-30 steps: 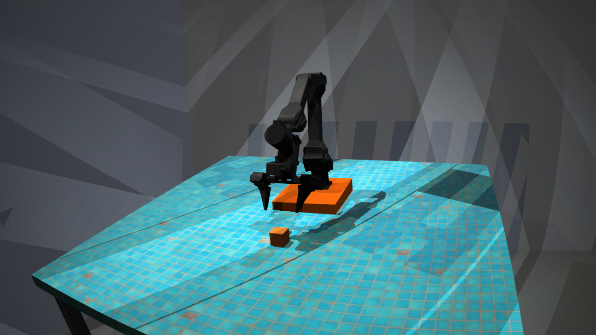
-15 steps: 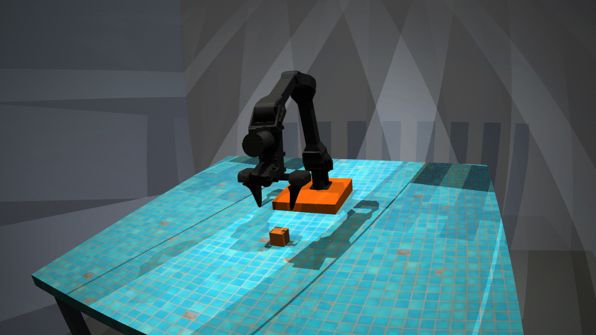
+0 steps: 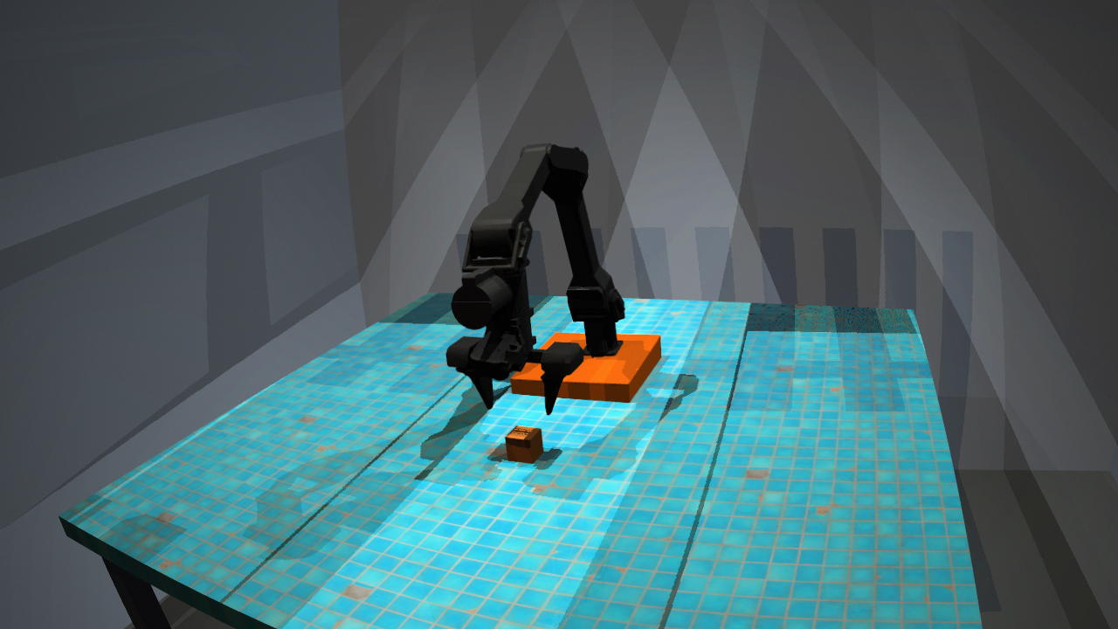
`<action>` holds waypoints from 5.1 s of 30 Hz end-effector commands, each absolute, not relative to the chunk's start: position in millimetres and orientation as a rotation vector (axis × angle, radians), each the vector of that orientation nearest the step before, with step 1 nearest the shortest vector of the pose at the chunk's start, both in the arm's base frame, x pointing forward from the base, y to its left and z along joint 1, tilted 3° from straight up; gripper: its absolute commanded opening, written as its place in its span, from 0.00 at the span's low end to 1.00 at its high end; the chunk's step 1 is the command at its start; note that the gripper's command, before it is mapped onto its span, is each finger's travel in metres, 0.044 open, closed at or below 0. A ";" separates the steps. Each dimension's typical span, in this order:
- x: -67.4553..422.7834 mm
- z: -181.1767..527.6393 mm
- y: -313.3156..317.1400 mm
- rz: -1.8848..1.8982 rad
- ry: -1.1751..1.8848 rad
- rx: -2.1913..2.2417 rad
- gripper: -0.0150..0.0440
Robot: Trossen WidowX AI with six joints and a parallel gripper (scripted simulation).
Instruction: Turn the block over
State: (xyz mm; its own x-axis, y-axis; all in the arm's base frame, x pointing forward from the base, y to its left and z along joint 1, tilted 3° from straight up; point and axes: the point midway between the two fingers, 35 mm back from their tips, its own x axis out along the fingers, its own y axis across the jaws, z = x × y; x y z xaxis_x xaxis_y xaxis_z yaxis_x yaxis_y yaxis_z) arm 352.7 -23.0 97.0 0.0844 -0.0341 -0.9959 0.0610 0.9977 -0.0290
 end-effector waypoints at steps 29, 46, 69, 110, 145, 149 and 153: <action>356.3 44.8 -23.9 -0.071 1.490 0.026 1.00; 356.3 44.6 -24.0 -0.071 1.490 0.026 0.53; 354.1 74.4 -23.0 -0.071 1.487 0.026 0.25; 354.3 59.8 -22.7 -0.070 0.934 0.011 0.25; 349.9 33.9 -23.8 -0.068 0.453 -0.012 0.25; 349.3 35.1 -23.7 -0.068 0.425 -0.013 0.25; 349.2 35.2 -23.7 -0.068 0.423 -0.013 0.25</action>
State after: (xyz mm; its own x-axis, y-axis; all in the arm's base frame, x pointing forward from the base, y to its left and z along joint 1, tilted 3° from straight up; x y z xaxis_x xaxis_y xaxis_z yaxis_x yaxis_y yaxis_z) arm 350.8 -24.7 38.0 0.9108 -0.0747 -0.4060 0.0708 0.9972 -0.0245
